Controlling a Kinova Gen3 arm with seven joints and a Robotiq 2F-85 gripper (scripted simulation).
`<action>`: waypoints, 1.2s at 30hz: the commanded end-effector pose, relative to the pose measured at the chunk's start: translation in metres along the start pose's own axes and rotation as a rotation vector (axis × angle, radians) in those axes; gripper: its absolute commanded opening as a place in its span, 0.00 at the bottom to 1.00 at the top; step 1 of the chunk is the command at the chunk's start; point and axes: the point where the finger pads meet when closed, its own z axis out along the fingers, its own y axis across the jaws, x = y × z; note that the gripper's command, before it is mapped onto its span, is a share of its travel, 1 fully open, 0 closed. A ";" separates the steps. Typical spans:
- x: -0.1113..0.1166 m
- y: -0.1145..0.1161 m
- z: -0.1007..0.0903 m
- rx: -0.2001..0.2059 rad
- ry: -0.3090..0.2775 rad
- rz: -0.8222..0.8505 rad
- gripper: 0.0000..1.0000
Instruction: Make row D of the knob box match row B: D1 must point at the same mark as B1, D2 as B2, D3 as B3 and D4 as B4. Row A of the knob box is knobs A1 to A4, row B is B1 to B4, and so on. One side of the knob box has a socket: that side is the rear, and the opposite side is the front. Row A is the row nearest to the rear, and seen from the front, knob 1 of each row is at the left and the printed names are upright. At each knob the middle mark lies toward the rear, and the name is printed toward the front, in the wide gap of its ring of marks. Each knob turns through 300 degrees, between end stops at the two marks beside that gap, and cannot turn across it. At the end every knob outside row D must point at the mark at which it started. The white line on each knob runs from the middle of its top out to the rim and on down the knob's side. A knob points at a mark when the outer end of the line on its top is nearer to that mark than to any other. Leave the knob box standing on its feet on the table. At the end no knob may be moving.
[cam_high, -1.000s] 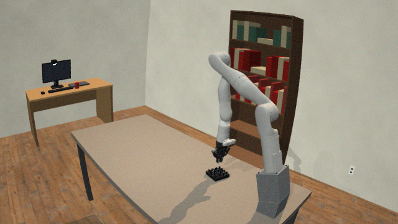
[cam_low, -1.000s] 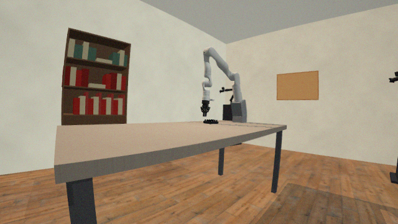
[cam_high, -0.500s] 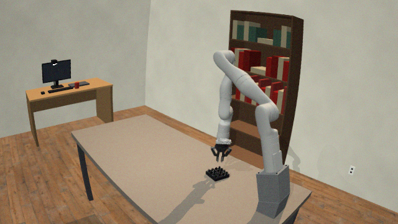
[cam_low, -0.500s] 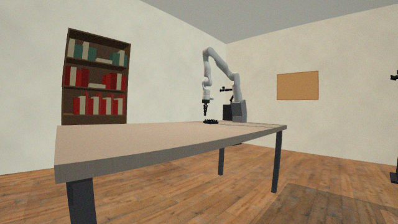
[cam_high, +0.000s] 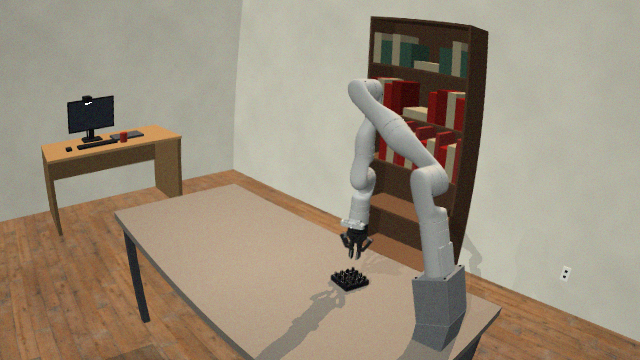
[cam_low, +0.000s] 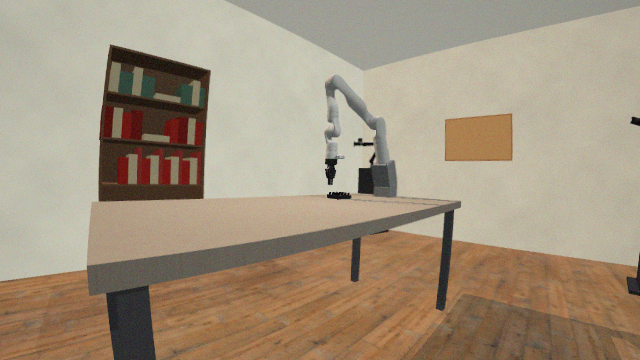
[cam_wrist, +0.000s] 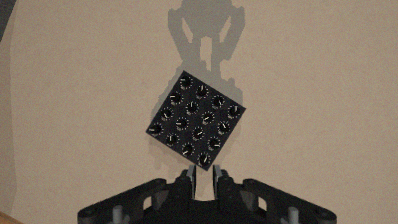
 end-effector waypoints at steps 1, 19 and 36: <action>-0.004 0.002 -0.003 -0.003 -0.003 0.040 0.19; -0.001 0.001 -0.008 0.004 0.003 0.247 0.19; 0.000 0.001 -0.008 0.006 0.005 0.262 0.19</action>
